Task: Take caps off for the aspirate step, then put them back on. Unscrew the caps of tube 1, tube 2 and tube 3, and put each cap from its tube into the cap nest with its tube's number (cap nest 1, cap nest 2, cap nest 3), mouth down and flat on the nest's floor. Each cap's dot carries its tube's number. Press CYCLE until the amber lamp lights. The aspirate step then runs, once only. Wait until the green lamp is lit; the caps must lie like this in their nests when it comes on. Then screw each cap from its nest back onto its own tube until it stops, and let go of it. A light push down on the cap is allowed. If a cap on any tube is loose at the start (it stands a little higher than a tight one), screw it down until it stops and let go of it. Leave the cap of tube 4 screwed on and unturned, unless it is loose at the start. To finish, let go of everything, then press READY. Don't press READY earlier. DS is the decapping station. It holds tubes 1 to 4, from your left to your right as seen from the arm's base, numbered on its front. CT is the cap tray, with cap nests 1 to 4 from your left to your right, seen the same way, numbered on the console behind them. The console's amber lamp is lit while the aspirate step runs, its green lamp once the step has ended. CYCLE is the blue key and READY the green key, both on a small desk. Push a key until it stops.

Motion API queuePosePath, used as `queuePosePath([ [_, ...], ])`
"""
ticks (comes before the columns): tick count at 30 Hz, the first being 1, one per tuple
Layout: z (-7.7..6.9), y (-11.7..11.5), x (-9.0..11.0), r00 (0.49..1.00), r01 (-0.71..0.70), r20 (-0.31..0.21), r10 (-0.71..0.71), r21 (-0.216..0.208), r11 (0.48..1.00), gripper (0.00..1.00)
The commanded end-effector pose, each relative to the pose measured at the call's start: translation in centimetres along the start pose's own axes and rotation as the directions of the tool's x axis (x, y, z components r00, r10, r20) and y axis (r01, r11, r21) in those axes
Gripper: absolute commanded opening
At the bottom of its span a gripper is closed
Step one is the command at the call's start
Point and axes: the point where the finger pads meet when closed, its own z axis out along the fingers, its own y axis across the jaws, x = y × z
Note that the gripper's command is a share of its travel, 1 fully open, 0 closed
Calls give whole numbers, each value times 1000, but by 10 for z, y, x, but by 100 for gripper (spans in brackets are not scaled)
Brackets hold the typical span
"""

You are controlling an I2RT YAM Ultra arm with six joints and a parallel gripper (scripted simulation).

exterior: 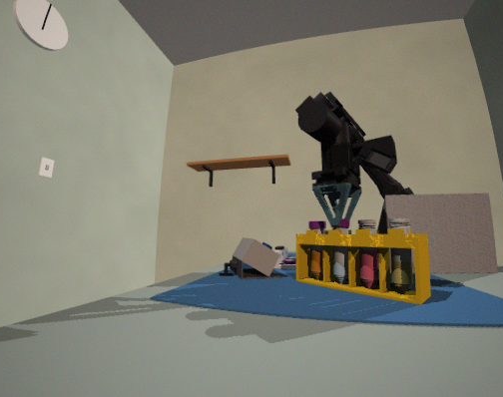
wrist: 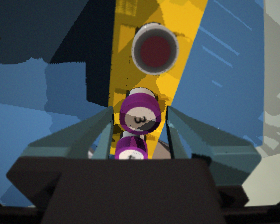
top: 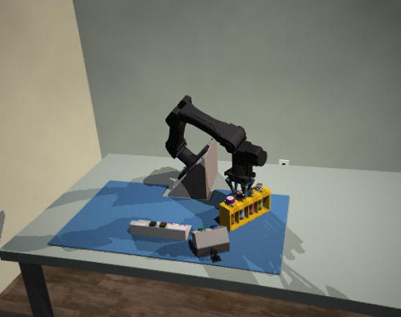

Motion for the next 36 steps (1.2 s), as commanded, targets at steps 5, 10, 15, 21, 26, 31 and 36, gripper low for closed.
queuePosePath([
  [5, -5, -2, 1, 902, -433, 4, 433, 14, 902, 49],
  [10, -5, -2, 1, 767, -642, 7, 642, 13, 767, 49],
  [15, -5, -2, 1, 596, -803, 10, 803, 11, 596, 49],
  [21, -5, -2, 1, 365, -931, 13, 931, 8, 365, 49],
  [26, -5, -2, 1, 123, -992, 14, 992, 5, 123, 49],
  [31, -5, -2, 1, -111, -994, 15, 994, 1, -111, 49],
  [36, -5, -2, 1, -289, -957, 15, 957, -1, -289, 49],
])
